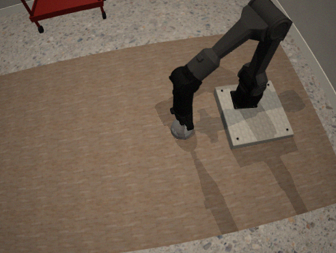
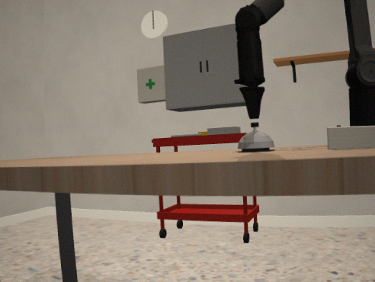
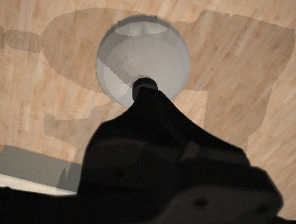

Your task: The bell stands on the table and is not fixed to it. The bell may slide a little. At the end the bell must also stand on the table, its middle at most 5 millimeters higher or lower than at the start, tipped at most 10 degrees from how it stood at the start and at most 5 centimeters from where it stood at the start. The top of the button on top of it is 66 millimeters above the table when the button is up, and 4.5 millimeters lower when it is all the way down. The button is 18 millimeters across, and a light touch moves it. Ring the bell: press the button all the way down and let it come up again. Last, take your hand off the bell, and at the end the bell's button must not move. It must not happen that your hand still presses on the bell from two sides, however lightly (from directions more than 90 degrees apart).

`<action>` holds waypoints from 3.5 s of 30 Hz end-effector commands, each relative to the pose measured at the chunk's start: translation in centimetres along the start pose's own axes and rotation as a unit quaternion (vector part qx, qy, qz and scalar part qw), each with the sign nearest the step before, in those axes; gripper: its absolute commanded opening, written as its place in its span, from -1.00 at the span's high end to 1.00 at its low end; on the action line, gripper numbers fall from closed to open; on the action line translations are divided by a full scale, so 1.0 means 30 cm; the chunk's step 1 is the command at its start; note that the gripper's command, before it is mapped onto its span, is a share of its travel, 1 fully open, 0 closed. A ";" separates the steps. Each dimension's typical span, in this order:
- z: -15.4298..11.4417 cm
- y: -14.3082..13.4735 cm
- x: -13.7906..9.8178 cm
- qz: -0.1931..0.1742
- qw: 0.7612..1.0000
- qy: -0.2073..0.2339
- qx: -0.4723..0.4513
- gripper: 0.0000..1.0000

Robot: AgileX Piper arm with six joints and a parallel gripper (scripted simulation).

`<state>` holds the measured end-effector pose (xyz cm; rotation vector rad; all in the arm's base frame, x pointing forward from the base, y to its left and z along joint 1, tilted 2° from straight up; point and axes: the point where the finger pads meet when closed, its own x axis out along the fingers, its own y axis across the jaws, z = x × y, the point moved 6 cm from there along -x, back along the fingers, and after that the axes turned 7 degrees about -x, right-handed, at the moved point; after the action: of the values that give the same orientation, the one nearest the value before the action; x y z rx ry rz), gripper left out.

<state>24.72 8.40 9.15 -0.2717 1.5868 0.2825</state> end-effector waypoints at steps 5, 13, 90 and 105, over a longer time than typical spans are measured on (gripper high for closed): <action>-0.001 0.002 0.004 0.001 1.000 0.002 0.000 1.00; -0.001 0.002 0.004 0.001 1.000 0.002 0.000 1.00; -0.003 0.003 0.042 0.001 1.000 0.002 0.000 1.00; -0.003 0.003 0.042 0.001 1.000 0.002 0.000 1.00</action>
<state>24.63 8.43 8.03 -0.2713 1.5871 0.2821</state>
